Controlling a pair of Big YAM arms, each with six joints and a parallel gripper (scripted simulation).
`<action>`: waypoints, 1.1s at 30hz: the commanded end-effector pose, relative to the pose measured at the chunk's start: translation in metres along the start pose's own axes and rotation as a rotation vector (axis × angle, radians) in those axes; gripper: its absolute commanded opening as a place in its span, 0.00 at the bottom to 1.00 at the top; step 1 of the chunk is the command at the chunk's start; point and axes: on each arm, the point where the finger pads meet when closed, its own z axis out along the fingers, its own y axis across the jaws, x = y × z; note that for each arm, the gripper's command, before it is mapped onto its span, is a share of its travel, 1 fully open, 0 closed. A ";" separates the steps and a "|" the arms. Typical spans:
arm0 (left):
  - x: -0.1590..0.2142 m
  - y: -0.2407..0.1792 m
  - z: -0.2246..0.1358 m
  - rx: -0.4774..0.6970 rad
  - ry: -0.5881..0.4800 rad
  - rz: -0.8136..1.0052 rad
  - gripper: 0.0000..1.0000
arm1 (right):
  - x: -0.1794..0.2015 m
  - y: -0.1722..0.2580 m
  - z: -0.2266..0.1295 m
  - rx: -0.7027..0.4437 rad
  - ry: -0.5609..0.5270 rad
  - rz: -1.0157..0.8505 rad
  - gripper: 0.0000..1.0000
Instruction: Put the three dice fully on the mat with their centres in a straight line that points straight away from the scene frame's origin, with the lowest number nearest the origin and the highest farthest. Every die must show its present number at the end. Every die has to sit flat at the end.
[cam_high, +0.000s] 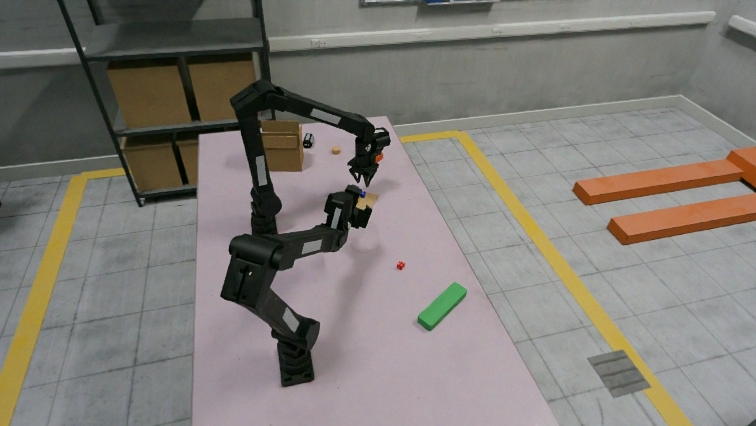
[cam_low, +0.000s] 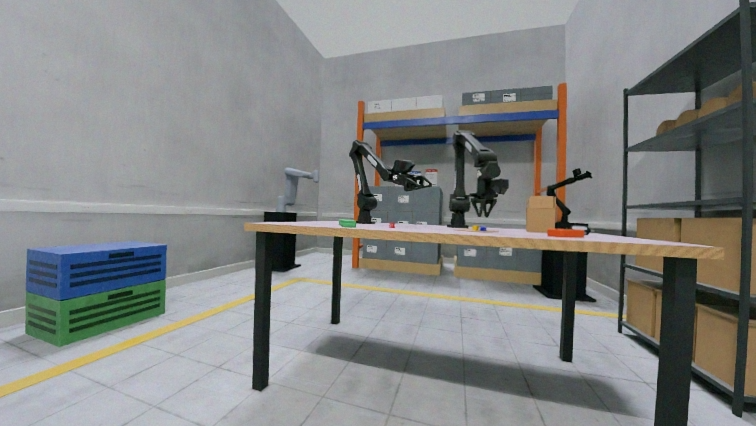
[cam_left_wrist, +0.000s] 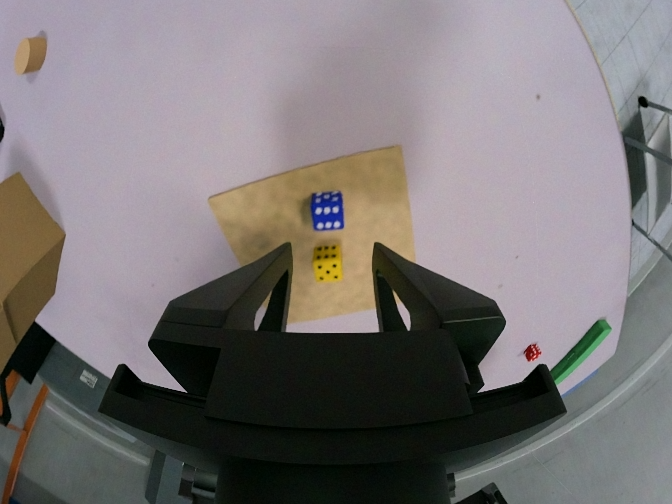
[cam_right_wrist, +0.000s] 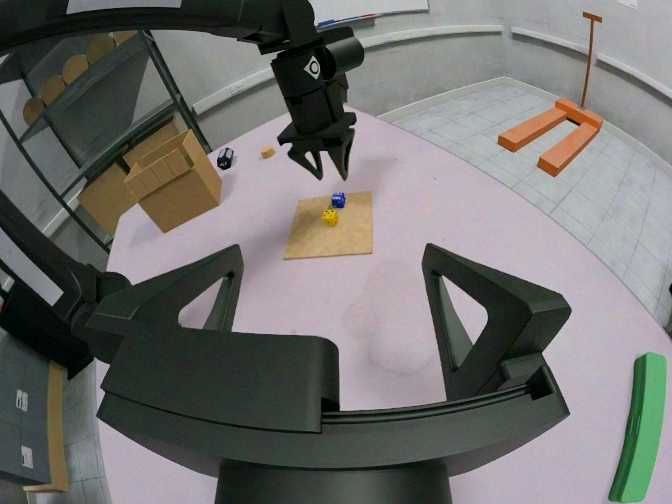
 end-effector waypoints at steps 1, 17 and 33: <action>-0.012 -0.003 -0.018 0.011 -0.026 -0.023 0.44 | -0.053 0.011 0.007 -0.023 -0.103 -0.006 1.00; 0.008 -0.153 -0.014 0.226 -0.003 -0.097 0.44 | -0.034 -0.086 -0.059 0.109 0.059 -0.232 1.00; 0.196 -0.322 0.006 0.093 0.081 -0.010 0.44 | -0.010 -0.155 -0.211 0.186 0.159 -0.257 1.00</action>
